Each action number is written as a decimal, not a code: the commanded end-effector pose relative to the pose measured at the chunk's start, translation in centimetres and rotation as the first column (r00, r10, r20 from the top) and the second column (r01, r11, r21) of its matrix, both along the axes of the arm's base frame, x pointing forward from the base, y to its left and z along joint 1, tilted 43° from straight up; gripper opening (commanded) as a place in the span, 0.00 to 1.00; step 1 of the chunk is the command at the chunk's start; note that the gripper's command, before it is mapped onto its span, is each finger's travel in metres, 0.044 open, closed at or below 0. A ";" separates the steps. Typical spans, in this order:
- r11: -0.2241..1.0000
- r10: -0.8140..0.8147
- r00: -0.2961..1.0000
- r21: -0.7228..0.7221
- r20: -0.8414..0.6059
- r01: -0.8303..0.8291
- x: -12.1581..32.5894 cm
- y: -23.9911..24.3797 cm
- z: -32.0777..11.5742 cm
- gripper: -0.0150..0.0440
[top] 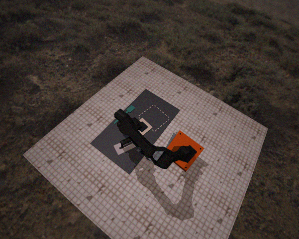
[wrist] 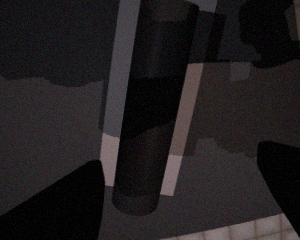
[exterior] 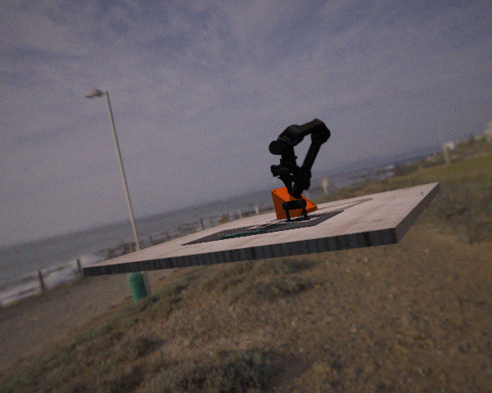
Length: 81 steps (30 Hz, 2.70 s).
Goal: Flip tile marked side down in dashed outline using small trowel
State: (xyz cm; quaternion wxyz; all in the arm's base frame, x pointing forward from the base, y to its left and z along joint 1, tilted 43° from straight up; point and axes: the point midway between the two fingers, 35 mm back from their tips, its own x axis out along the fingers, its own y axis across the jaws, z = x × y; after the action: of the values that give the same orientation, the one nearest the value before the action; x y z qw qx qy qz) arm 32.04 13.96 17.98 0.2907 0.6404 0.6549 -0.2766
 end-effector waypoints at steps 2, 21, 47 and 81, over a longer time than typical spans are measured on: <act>0.995 0.097 0.988 -0.044 0.116 -0.093 -0.3 0.1 -0.5 0.76; 0.853 0.522 0.708 -0.323 0.476 -0.411 -1.2 1.0 -2.3 0.76; 0.403 0.885 -0.037 -0.802 0.465 -0.440 -2.1 1.8 -3.9 0.76; -0.240 0.666 -0.671 -0.946 -0.325 0.219 -3.7 2.2 -4.3 0.76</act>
State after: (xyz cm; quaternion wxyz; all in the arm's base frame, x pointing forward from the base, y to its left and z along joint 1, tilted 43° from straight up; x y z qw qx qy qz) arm 28.47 16.25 13.53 0.8699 -0.2601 0.2983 0.2943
